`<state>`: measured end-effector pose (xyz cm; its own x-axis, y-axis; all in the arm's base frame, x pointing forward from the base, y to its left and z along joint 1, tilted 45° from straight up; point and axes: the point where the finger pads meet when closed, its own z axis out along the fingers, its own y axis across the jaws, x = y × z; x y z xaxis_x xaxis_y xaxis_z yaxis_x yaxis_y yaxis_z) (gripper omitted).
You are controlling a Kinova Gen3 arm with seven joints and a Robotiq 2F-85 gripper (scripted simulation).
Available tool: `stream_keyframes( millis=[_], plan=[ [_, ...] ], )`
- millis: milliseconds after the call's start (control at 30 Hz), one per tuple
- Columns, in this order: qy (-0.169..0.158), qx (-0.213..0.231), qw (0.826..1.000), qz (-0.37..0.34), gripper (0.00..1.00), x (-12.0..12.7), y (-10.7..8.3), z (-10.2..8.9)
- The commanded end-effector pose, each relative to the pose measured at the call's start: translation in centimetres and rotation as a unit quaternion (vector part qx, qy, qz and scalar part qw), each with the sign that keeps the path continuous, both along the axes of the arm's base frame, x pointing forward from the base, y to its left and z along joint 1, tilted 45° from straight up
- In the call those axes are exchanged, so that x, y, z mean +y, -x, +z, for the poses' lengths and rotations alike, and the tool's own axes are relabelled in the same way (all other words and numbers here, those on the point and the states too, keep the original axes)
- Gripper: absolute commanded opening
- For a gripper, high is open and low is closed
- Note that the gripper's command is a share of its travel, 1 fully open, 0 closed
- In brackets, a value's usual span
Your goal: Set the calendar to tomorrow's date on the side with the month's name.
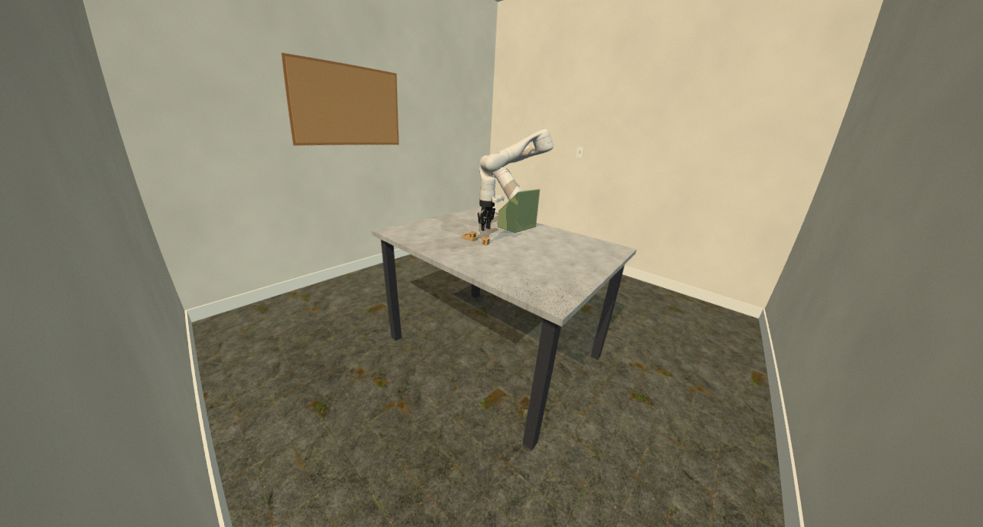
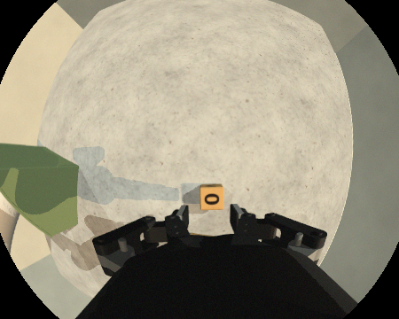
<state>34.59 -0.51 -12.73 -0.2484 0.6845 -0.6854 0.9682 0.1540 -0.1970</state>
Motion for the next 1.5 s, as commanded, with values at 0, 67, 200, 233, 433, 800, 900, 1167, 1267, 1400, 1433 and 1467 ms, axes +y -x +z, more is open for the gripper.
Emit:
stream_keyframes(
  millis=[0, 67, 200, 233, 433, 800, 900, 1167, 1267, 1400, 1433, 1467],
  plan=[
    [-0.007, -0.003, 1.000, 0.005, 0.48, 1.55, -0.28, 0.77],
    [-0.007, -0.003, 1.000, 0.005, 0.48, 1.95, -0.29, 1.18],
    [-0.007, -0.003, 1.000, 0.005, 0.48, 2.30, -0.30, 1.53],
    [-0.007, -0.003, 1.000, 0.005, 0.48, 2.31, -0.30, 1.55],
    [-0.007, -0.003, 1.000, 0.005, 1.00, 2.31, -0.30, 1.55],
    [-0.007, -0.003, 1.000, 0.005, 1.00, 2.31, -0.30, 1.55],
    [-0.007, -0.003, 1.000, 0.005, 1.00, 2.31, -0.30, 1.55],
    [-0.007, -0.003, 1.000, 0.005, 1.00, 1.95, -0.27, 1.21],
    [-0.007, -0.003, 1.000, 0.005, 1.00, 1.72, -0.25, 0.99],
    [-0.007, -0.003, 1.000, 0.005, 0.48, 1.71, -0.25, 0.99],
    [-0.007, -0.003, 1.000, 0.005, 0.48, 1.71, -0.25, 0.99],
    [-0.007, -0.003, 1.000, 0.005, 0.48, 1.71, -0.25, 0.99]
  ],
)
